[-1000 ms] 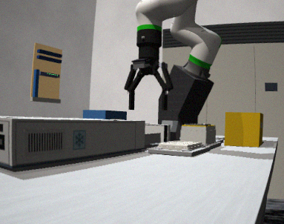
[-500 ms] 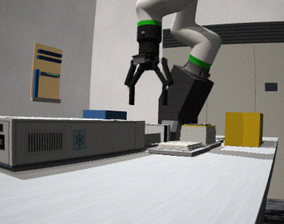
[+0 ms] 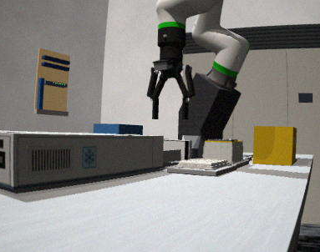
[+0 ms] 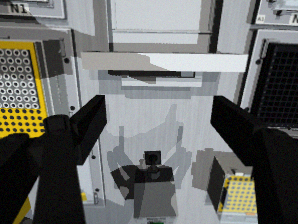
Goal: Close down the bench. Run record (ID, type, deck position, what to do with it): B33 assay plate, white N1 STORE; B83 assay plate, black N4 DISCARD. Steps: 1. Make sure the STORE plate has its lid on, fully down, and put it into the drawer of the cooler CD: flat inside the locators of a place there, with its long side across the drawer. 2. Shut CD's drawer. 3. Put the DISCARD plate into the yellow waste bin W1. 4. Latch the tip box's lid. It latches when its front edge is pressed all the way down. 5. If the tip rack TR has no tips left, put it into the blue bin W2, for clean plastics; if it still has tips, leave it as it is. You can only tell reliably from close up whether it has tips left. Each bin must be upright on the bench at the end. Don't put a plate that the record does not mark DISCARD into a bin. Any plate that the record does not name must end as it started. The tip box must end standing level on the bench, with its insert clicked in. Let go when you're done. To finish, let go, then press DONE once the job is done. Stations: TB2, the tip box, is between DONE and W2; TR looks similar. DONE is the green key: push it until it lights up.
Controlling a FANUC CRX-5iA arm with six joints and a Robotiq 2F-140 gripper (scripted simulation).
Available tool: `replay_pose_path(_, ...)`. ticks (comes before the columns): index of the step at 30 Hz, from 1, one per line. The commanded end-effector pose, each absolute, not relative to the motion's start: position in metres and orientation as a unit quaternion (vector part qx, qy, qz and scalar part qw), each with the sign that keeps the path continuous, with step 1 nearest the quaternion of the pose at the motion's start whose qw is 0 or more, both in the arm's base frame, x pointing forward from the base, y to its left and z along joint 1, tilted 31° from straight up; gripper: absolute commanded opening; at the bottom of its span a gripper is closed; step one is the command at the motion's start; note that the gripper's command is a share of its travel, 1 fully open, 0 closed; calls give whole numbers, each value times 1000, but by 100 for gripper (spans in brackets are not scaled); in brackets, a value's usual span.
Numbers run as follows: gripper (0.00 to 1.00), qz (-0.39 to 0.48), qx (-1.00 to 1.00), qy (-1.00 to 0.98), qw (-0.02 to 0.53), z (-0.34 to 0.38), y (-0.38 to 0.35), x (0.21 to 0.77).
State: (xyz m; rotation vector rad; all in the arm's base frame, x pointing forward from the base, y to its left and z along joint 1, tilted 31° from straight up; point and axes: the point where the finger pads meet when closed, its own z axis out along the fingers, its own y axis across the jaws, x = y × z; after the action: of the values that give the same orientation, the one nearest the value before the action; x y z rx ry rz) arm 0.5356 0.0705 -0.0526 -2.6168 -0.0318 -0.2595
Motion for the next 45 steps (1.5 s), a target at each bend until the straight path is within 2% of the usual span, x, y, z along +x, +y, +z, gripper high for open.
replay_pose_path(1, 70, -96, -963, -11, 253, -49, 77, 527)
replay_pose_path(45, 70, -96, -963, -11, 253, -14, 172, 403)
